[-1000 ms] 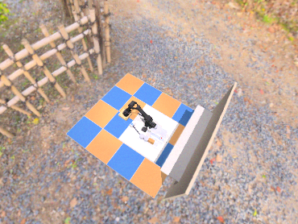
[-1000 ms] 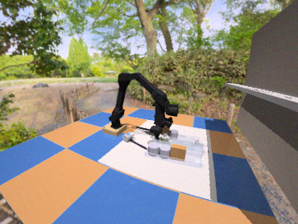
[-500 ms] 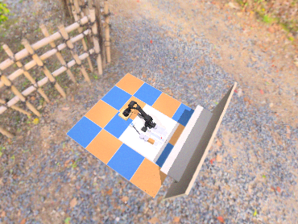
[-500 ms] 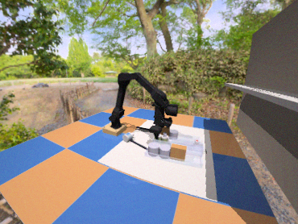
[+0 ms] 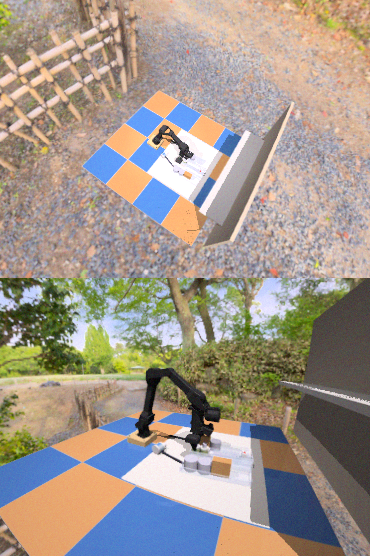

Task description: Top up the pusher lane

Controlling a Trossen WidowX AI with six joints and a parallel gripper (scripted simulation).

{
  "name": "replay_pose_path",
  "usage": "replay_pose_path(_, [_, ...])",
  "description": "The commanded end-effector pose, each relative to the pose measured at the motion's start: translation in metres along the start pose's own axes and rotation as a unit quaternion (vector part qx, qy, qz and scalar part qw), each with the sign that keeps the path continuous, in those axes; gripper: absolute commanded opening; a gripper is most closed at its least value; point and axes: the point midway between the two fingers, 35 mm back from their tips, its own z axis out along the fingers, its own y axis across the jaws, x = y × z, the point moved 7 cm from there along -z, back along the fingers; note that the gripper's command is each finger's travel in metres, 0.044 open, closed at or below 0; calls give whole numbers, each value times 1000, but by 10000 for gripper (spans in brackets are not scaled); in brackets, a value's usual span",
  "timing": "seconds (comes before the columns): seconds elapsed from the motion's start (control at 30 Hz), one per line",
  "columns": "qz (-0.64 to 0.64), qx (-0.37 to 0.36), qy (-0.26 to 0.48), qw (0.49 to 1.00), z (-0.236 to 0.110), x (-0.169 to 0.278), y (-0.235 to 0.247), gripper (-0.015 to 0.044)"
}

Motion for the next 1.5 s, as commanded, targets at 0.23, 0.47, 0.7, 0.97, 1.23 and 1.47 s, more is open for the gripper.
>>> replay_pose_path(0.23, [0, -1, -2, 1000, 0, 1, 0, 0])
replay_pose_path(0.47, [0, -1, -2, 1000, 0, 1, 0, 105])
replay_pose_path(0.7, [0, -1, -2, 1000, 0, 1, 0, 289])
replay_pose_path(0.97, [0, -1, -2, 1000, -15, 0, 0, 306])
replay_pose_path(1.23, [0, -1, -1, 1000, -21, 4, -1, 306])
replay_pose_path(1.47, [0, -1, 0, 1000, -23, 26, -1, 306])
